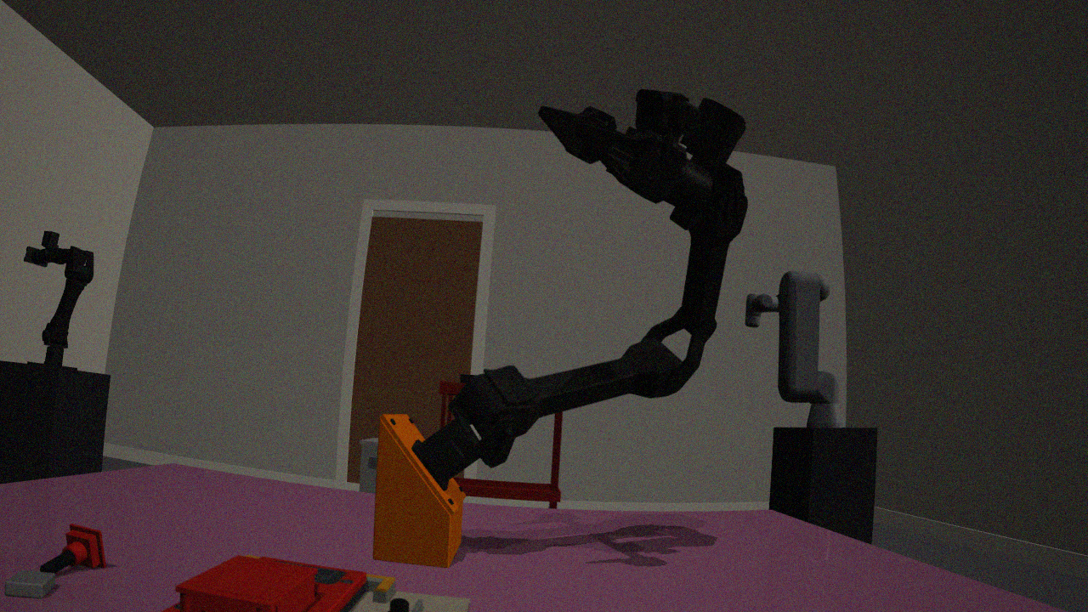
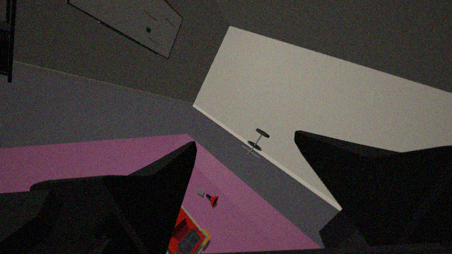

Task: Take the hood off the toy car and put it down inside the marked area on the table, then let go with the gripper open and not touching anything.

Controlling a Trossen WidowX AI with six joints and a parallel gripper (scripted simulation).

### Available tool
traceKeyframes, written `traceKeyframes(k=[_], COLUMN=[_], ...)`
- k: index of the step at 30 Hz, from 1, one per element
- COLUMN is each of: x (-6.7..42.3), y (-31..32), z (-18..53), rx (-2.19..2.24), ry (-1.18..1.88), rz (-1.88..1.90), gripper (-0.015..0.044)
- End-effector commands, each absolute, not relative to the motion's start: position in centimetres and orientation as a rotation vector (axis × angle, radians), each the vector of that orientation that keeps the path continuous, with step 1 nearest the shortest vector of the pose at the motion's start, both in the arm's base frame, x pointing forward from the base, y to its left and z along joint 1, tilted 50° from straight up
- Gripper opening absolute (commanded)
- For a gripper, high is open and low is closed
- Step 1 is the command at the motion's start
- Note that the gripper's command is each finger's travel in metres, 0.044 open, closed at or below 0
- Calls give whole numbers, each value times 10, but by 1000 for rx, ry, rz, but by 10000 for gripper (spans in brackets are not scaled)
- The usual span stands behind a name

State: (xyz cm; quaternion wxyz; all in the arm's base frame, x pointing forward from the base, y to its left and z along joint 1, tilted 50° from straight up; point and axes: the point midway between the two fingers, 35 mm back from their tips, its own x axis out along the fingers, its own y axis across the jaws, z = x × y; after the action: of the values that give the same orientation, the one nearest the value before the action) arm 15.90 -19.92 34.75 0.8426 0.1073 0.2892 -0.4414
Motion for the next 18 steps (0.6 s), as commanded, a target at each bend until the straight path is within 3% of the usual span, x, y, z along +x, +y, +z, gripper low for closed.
traceKeyframes(k=[1, 18], x=[183, 273], y=[-206, -209], z=[324, 186], rx=[226, 316], ry=[719, 1139], rz=[-829, -308], gripper=[440, 440])
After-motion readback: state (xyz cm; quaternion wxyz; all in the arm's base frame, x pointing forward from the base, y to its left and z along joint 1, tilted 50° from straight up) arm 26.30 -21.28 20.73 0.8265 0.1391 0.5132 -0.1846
